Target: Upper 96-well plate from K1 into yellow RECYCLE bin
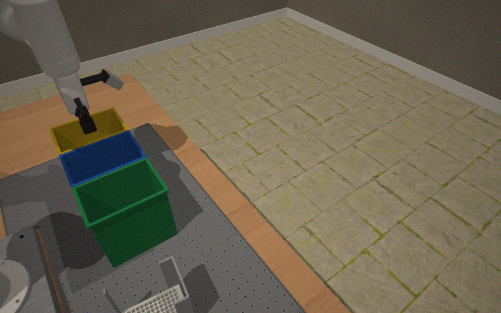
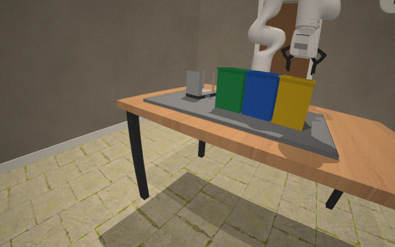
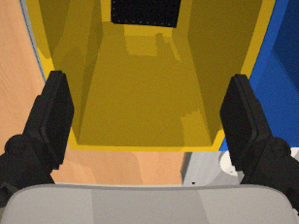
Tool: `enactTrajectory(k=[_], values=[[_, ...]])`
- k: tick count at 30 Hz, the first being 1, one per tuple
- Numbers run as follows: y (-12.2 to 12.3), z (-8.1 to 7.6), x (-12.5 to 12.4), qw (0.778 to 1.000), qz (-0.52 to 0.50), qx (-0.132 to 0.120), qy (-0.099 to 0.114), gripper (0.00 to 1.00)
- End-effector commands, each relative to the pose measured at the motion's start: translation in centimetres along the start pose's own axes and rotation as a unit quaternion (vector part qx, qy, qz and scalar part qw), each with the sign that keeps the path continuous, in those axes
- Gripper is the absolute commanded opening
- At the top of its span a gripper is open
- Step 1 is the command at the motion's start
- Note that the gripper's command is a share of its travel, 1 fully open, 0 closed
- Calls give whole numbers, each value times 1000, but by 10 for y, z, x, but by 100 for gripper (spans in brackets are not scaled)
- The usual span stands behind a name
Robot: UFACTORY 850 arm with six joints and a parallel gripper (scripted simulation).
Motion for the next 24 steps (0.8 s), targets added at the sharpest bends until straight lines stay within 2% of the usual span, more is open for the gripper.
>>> enactTrajectory(k=[1, 14, 16, 19, 24], values=[[0, -1, -1, 1000, 0, 1, -1, 100], [0, -33, -1, 1000, 0, 1, -1, 100], [0, -33, -1, 1000, 0, 1, -1, 100], [0, -41, -1, 1000, 0, 1, -1, 100], [0, -41, -1, 1000, 0, 1, -1, 100]])
Point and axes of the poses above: the point where the finger pads meet when closed, its own z axis out along the fingers, its own x axis across the jaws, y = z × x, the point moved 5 cm from there along -z, back along the fingers, and after that the axes turned 13 degrees about z, right-handed, at the moved point
